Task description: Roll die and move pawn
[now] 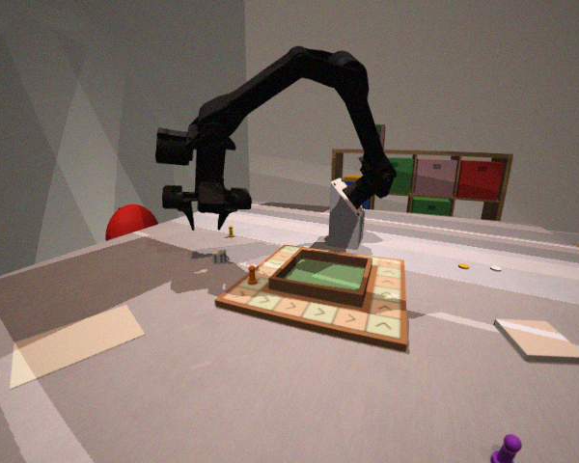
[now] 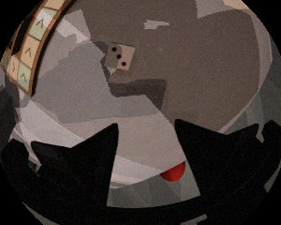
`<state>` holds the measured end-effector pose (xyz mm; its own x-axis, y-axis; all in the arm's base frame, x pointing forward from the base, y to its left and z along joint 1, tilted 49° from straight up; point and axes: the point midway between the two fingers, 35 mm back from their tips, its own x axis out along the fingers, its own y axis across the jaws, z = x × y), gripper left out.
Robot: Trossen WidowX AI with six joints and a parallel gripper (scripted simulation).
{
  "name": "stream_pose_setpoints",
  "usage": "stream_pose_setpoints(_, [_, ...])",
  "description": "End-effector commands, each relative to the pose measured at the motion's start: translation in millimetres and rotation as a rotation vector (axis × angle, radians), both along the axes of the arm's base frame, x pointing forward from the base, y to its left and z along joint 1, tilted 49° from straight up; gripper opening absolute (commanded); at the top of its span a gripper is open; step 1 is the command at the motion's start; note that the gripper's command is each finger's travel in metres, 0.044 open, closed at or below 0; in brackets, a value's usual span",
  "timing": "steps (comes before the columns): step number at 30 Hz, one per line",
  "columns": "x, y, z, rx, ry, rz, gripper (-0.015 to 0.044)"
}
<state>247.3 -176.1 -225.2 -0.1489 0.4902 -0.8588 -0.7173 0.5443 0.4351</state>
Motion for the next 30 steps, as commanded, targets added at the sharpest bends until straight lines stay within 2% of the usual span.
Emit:
stream_pose_setpoints(1, [20.0,32.6,28.0,0.283,0.097,-0.373,0.0275])
stream_pose_setpoints(30, [21.3,58.7,6.9,0.283,0.098,-0.373,0.0275])
